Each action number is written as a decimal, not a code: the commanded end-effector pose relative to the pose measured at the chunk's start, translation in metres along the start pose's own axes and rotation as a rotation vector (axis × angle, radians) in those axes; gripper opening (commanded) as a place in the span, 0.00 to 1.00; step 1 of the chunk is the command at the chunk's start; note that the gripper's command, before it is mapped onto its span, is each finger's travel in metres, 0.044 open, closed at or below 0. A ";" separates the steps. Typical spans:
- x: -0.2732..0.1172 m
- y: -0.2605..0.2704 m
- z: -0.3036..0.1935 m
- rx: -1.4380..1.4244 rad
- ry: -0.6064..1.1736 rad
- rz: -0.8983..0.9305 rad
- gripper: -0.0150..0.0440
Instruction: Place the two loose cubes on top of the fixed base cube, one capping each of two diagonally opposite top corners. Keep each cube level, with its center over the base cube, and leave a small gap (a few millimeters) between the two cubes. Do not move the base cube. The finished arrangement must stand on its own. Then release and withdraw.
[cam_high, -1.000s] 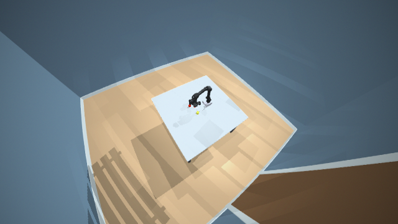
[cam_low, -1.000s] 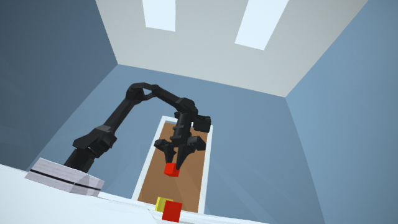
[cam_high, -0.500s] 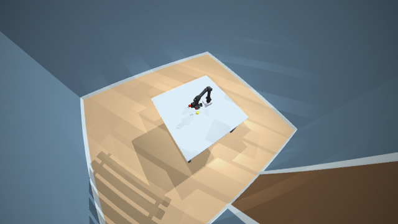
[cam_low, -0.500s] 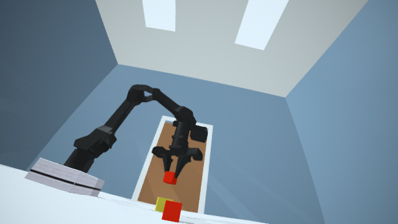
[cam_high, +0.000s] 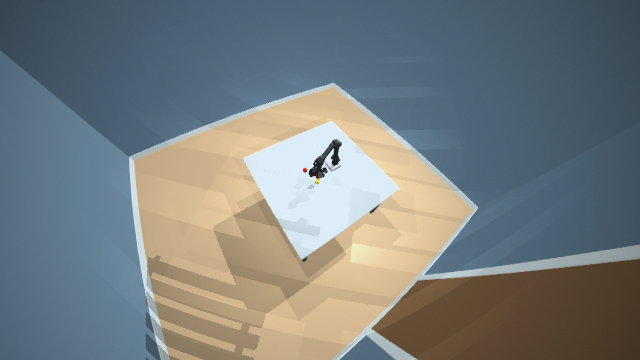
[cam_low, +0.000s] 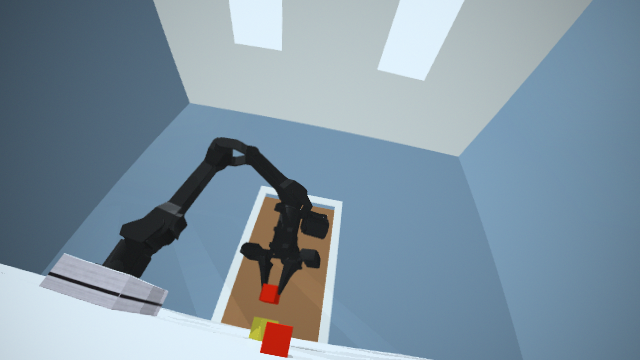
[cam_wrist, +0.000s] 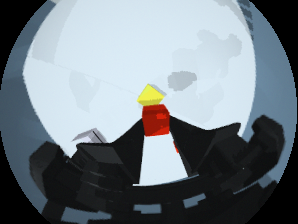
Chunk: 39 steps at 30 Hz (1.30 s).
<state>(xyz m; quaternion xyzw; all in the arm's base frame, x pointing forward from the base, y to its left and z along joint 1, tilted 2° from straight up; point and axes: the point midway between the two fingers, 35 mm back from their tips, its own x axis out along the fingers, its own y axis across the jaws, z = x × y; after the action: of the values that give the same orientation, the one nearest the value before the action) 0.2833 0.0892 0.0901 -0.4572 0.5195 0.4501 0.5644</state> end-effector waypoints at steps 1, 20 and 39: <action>0.002 0.002 0.001 -0.014 0.003 0.002 0.43; 0.028 0.002 0.001 -0.014 0.003 0.002 0.43; 0.029 0.002 0.001 -0.014 0.003 0.002 0.43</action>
<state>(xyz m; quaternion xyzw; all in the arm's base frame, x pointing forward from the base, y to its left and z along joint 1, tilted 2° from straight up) 0.2832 0.0914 0.0620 -0.4593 0.5183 0.4530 0.5615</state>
